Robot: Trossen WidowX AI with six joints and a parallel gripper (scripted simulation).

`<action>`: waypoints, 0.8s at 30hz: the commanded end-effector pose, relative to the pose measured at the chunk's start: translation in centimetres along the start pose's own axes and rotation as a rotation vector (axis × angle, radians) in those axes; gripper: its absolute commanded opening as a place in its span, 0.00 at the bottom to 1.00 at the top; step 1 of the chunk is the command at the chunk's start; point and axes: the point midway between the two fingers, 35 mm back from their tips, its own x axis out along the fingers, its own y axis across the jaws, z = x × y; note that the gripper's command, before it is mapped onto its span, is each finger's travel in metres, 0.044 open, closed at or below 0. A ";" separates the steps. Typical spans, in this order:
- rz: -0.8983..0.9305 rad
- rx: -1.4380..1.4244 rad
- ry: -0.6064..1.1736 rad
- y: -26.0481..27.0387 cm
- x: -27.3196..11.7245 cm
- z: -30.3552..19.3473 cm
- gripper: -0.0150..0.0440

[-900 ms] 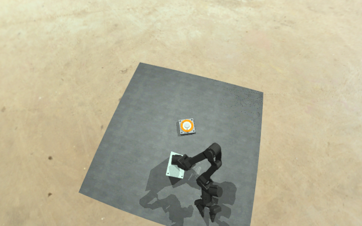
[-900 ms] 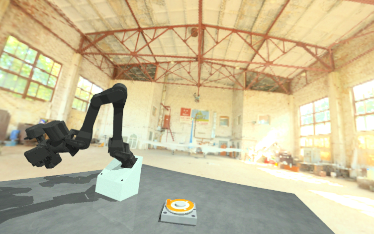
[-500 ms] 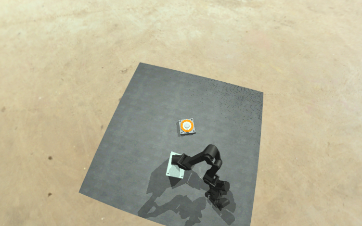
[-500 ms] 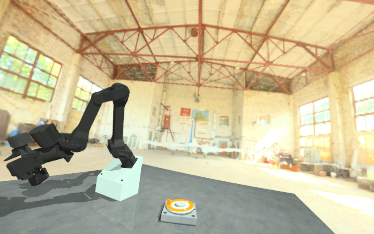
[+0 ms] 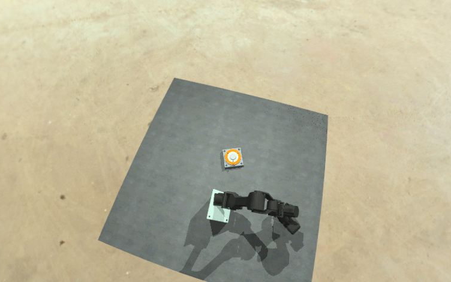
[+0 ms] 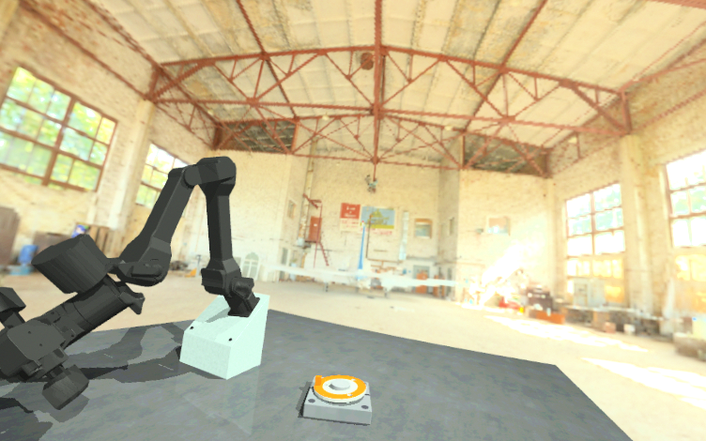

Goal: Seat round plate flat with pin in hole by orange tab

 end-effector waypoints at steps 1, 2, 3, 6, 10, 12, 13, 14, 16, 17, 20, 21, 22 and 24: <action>0.096 0.023 -0.128 2.1 -1.6 4.7 0.25; 0.128 0.039 -0.144 2.8 -2.0 5.7 0.25; 0.160 0.053 -0.161 3.6 -2.5 6.7 0.25; 0.230 0.082 -0.196 5.2 -3.7 8.8 0.25; 0.363 0.115 -0.262 8.3 -6.6 12.1 0.25; 0.440 0.127 -0.280 10.2 -8.4 13.6 0.25; 0.478 0.132 -0.288 11.1 -9.4 14.2 0.25; 0.485 0.132 -0.289 11.2 -9.6 14.4 0.25; 0.540 0.135 -0.298 12.6 -11.1 15.3 0.25; 0.581 0.135 -0.304 13.5 -12.4 15.9 0.25; 0.708 0.096 -0.292 17.2 -16.3 16.5 0.25; 0.747 0.071 -0.281 18.5 -17.5 16.3 0.25; 0.756 0.067 -0.281 18.8 -17.8 16.3 0.25; 0.819 0.037 -0.279 20.7 -20.0 16.0 0.25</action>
